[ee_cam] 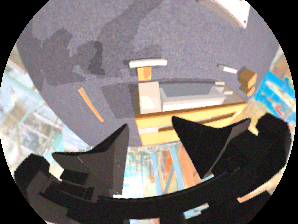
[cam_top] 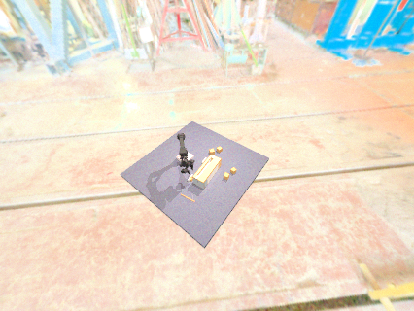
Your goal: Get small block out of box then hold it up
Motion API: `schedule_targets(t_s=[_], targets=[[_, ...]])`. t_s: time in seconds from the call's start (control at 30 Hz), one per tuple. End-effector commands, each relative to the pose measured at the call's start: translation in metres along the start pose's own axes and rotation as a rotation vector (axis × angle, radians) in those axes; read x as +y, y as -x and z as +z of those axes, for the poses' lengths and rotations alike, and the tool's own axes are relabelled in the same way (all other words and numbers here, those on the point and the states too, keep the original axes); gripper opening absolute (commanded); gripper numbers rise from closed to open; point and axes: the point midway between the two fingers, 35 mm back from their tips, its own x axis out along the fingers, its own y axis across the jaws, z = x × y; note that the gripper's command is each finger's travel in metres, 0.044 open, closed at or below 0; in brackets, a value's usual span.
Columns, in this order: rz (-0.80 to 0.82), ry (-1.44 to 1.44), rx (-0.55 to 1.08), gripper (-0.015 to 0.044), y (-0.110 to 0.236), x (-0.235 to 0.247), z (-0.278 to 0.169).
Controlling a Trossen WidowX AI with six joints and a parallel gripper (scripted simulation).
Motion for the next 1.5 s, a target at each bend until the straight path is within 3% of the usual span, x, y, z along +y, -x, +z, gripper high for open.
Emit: schedule_targets(t_s=[0.0,0.13,0.37,1.47], targets=[[-0.007,-0.046,0.008,0.0285,0.0,-0.002,0.0],[-0.007,-0.046,0.008,0.0285,-0.008,-0.001,0.004],[-0.007,-0.047,0.008,0.0285,-0.082,-0.009,0.044],[-0.008,-0.047,0.008,0.0285,-0.127,-0.008,0.059]])
